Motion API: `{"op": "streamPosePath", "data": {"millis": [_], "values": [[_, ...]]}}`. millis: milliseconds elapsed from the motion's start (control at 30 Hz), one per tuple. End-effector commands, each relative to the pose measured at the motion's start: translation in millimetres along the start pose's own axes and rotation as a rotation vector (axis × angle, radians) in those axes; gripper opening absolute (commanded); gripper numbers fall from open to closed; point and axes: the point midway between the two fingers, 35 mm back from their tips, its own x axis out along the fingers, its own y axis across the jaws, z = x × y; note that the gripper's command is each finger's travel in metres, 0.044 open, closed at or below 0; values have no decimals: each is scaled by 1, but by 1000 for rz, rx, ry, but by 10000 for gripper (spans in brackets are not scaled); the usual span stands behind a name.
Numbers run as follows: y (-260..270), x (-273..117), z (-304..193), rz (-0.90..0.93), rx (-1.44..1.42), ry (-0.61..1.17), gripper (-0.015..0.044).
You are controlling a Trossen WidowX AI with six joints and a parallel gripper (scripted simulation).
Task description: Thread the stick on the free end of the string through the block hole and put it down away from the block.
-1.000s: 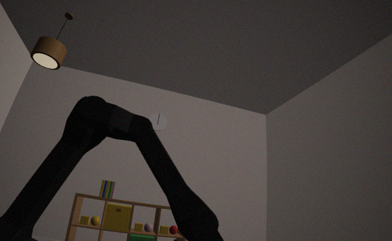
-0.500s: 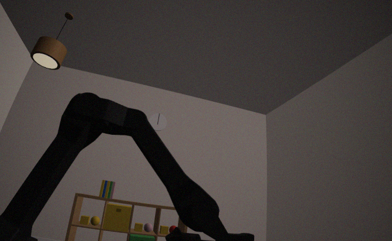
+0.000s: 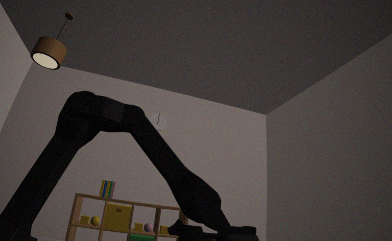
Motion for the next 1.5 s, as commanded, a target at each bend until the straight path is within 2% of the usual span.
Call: {"op": "streamPosePath", "data": {"millis": [0, 1467], "values": [[0, -2, -4, 3, -1, -15, 0], [15, -43, -41, 18, -3, -167, 0]]}}
